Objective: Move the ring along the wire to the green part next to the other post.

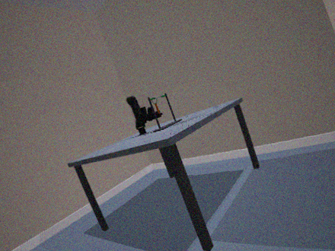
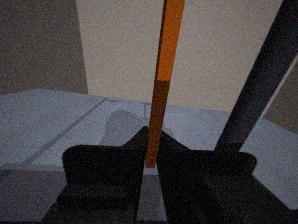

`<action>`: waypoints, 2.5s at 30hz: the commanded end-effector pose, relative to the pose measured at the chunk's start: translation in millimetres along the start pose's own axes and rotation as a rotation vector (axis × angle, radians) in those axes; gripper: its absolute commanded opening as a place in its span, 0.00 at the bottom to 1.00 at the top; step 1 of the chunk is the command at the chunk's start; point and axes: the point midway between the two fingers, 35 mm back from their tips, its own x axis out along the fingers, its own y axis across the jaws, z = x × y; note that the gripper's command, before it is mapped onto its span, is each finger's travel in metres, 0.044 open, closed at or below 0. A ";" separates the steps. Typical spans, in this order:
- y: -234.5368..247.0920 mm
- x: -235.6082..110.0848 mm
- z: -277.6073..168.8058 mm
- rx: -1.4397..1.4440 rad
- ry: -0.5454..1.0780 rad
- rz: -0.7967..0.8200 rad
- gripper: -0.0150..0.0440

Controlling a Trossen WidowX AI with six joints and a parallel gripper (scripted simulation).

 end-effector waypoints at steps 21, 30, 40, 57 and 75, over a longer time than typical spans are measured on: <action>-2.5 -1.0 15.8 0.002 -0.001 -0.004 0.00; -2.8 -1.4 18.8 0.002 -0.001 -0.005 0.00; -1.4 -1.4 18.8 0.002 -0.001 -0.005 0.00; 15.7 -1.1 19.0 0.004 -0.003 -0.004 0.00; 34.0 -0.9 19.2 0.008 -0.006 -0.004 0.00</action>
